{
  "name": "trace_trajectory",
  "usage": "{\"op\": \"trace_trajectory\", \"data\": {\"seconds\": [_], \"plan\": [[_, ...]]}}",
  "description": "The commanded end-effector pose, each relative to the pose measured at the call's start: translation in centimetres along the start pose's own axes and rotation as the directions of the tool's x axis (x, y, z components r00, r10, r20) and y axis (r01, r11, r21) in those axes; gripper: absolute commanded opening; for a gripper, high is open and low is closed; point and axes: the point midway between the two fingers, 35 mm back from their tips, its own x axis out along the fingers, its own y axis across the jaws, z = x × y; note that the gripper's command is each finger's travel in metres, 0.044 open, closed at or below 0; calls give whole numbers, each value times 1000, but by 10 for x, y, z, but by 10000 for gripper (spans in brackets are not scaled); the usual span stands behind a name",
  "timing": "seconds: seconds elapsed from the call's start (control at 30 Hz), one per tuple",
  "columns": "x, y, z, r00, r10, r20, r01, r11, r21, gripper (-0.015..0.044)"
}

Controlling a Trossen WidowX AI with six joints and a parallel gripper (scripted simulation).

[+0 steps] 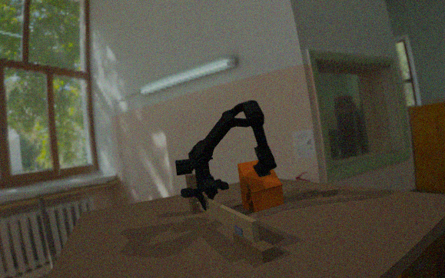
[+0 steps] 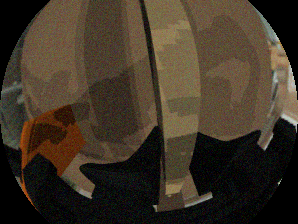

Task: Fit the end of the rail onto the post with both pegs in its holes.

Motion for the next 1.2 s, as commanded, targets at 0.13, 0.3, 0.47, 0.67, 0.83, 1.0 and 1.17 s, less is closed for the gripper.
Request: {"op": "trace_trajectory", "data": {"seconds": [0.13, 0.3, 0.47, 0.67, 0.83, 1.0, 1.17], "plan": [[0, 0, 0, 1000, -2, 1, 2, 1000, 1, 0], [0, 0, 0, 1000, -2, 1, 2, 1000, 1, 0], [0, 0, -1, 1000, -2, 1, 2, 1000, 1, 0], [0, 0, -3, 1000, -2, 1, 2, 1000, 1, 0], [0, 0, -4, 1000, -2, 1, 2, 1000, 1, 0], [-1, 0, -6, 1000, -2, 1, 2, 1000, 1, 0], [-1, 0, -7, 1000, -2, 1, 2, 1000, 1, 0]]}}
